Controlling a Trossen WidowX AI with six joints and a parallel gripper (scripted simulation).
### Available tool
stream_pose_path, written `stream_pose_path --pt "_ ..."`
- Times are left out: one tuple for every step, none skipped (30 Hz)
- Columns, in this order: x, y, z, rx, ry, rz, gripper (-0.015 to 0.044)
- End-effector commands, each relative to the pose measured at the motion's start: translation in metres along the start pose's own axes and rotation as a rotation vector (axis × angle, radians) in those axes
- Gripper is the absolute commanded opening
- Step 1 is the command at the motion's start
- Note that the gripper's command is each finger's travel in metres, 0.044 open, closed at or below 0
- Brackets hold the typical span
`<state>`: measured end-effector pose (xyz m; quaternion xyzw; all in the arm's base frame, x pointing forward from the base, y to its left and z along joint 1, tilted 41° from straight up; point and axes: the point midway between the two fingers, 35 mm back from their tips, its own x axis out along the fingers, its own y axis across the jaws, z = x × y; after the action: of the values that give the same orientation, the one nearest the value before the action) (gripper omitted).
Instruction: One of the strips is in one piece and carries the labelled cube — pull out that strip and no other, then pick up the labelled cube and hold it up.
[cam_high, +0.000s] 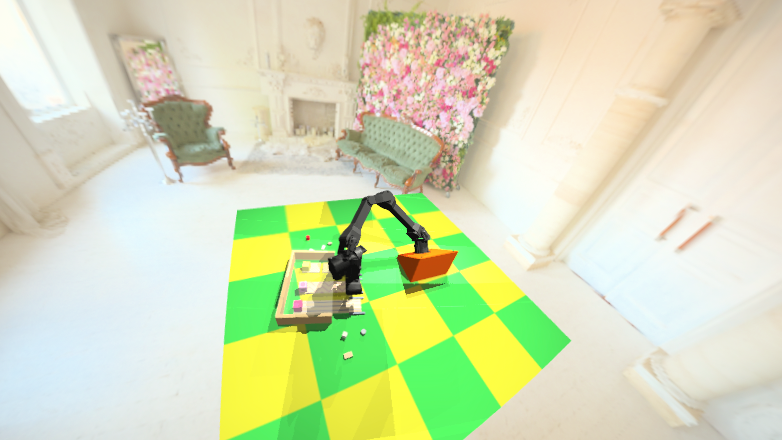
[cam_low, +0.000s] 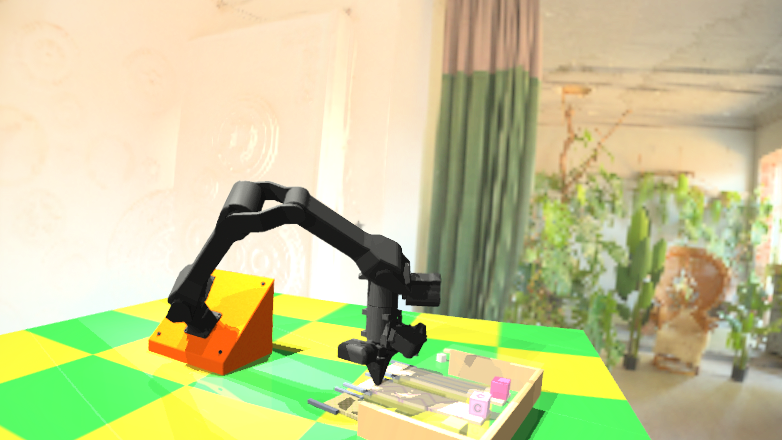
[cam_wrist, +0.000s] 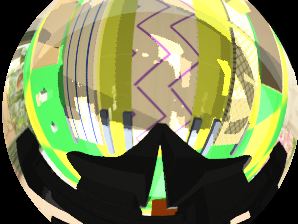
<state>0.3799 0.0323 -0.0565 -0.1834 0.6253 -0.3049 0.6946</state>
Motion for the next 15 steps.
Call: stream_pose_path --pt "0.0027 -0.0006 0.0011 0.001 0.000 -0.003 0.0000" --pt "0.0028 -0.0006 0.0012 0.001 0.000 -0.003 0.0000" --pt "0.0029 -0.0006 0.0012 0.001 0.000 -0.003 0.0000" --pt "0.0030 -0.0006 0.0013 0.001 0.000 -0.003 0.0000" --pt "0.0031 -0.0005 0.0014 0.001 0.000 -0.003 0.0000" --pt "0.0032 -0.0005 0.0014 0.001 0.000 -0.003 0.0000" --pt "0.0033 -0.0004 0.0015 0.001 0.000 -0.003 0.0000" --pt "0.0034 -0.0004 0.0016 0.001 0.000 -0.003 0.0000" --pt "0.0035 -0.0003 0.0017 0.001 0.000 -0.003 0.0000" --pt "0.0036 -0.0003 0.0018 0.001 0.000 -0.003 0.0000" --pt "0.0037 -0.0002 0.0019 0.001 0.000 -0.003 0.0000" --pt "0.0037 -0.0001 0.0017 0.001 0.000 -0.003 0.0000" --pt "0.0037 -0.0001 0.0009 0.001 0.000 -0.003 0.0000" --pt "0.0037 0.0001 -0.0002 0.001 0.000 -0.003 0.0000" --pt "0.0037 0.0002 -0.0018 0.000 0.000 -0.003 0.0000"
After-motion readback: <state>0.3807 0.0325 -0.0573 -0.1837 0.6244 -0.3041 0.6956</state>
